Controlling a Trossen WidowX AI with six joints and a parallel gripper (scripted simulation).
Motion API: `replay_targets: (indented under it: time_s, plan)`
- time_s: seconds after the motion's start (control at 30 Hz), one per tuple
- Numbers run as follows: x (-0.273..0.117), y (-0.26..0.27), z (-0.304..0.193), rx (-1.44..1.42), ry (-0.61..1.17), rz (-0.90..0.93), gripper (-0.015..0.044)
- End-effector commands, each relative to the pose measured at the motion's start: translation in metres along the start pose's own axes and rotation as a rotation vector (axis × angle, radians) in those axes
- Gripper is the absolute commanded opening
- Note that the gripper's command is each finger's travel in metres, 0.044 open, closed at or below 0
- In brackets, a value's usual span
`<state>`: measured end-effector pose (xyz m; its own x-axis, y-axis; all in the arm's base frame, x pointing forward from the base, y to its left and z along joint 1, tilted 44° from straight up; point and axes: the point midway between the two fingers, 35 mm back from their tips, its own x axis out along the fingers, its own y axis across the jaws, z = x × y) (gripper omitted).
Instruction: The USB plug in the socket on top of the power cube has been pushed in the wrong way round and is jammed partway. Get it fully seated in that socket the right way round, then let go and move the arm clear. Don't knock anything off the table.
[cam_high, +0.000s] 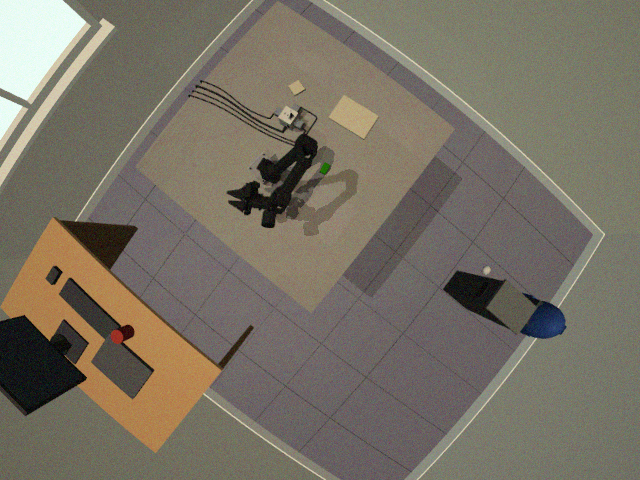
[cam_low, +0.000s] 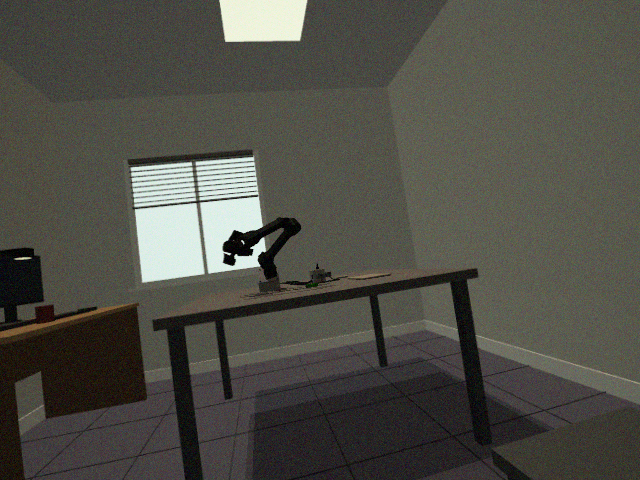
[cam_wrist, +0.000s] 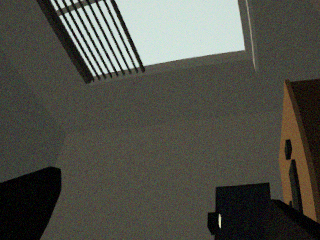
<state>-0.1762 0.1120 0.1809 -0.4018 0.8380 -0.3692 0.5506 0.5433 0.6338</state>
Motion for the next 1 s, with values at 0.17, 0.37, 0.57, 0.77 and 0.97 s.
replay_targets:
  time_s: [0.17,0.37,0.57,0.77,0.97]
  plan:
    - [-0.031,-0.037,-0.033,0.057,0.128,-0.192,0.0440]
    - [-0.092,-0.083,-0.062,0.121,0.253,-0.475,0.0440]
    - [-0.170,-0.118,-0.072,0.159,0.322,-0.779,0.0440]
    - [-0.258,-0.136,-0.058,0.164,0.331,-1.091,0.0440]
    - [-0.345,-0.132,-0.021,0.125,0.282,-1.393,0.0440]
